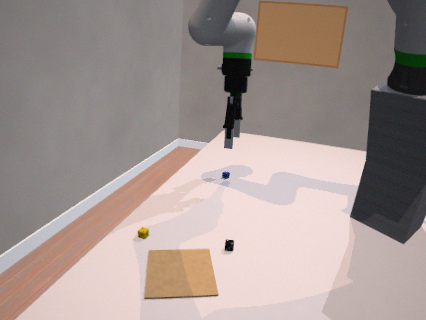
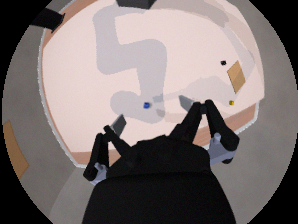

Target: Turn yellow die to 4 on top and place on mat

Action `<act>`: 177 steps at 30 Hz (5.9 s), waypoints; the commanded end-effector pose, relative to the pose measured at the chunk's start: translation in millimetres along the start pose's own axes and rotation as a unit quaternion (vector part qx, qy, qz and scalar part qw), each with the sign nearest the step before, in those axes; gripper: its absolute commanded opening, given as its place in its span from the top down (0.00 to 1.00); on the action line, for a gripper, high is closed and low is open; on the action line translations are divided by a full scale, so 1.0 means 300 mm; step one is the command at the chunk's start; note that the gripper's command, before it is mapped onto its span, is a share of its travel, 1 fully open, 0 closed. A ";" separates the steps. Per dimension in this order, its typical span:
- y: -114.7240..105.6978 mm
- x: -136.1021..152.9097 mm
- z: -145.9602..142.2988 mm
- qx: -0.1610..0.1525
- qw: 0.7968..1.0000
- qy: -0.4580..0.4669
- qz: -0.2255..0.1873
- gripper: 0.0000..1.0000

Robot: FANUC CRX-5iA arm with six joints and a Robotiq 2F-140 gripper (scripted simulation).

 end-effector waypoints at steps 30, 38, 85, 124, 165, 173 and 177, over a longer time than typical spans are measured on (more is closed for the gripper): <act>0.195 -0.010 -0.052 -0.007 1.000 0.022 -0.016 0.00; 0.298 -0.007 -0.053 -0.007 1.000 0.022 -0.016 0.00; 0.303 -0.006 -0.046 -0.007 1.000 0.022 -0.016 0.00; 0.313 0.012 0.710 -0.007 1.000 0.022 -0.016 0.00; 0.321 0.027 1.335 -0.007 1.000 0.022 -0.016 0.00; 0.322 0.027 1.341 -0.007 1.000 0.022 -0.016 0.00; 0.322 0.027 1.341 -0.007 1.000 0.022 -0.016 0.00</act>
Point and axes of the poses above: the point where the finger pads meet when closed, its own y axis out along the fingers, its own z axis across the jaws, x = y × z, the point moved 7 cm from there along -y, back along the fingers, and after that the axes turned 14 degrees about -y, right-handed, at the moved point
